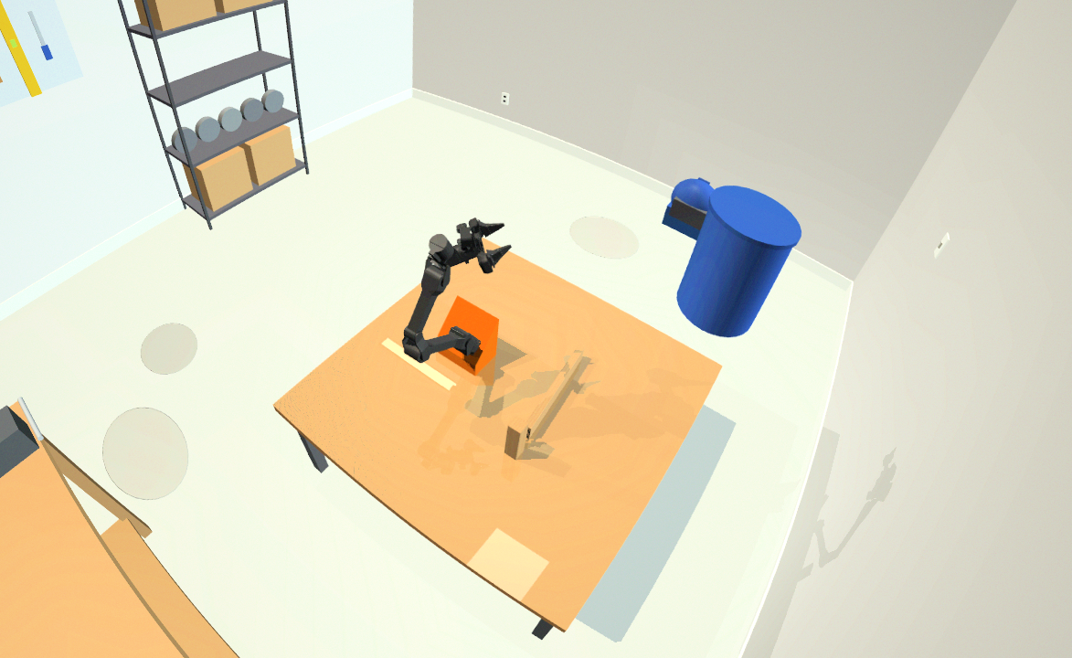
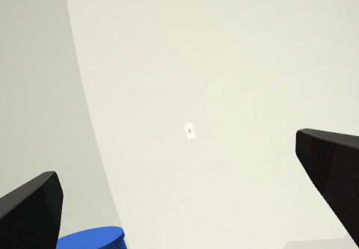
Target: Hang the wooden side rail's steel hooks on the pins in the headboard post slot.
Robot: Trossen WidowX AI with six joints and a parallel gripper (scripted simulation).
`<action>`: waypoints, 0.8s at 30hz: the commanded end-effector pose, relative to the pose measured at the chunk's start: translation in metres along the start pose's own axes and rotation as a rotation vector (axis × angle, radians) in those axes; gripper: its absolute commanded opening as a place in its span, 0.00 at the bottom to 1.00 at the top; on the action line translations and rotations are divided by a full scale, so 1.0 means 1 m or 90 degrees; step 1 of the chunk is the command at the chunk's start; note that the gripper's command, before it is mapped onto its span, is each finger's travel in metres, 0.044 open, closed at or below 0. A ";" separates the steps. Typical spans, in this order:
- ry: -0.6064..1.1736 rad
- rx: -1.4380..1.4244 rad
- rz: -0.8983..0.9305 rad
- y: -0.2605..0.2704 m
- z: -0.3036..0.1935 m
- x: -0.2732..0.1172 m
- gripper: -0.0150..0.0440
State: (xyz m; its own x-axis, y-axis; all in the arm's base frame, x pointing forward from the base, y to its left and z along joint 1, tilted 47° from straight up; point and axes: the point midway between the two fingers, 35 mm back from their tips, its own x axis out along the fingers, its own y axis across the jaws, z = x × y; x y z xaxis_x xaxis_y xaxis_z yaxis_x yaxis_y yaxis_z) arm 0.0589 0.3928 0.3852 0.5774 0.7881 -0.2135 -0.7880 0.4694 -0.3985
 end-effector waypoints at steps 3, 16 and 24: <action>0.064 0.302 -0.178 -0.062 -0.066 0.035 1.00; 0.015 0.708 -0.467 -0.150 -0.166 0.044 1.00; -0.106 0.924 -0.650 -0.199 -0.227 0.027 1.00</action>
State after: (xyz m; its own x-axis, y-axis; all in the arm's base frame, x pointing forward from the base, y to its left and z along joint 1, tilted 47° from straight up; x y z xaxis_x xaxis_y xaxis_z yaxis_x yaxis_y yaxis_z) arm 0.2466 0.2822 0.2825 0.9412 0.1755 -0.2885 0.0142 0.8329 0.5533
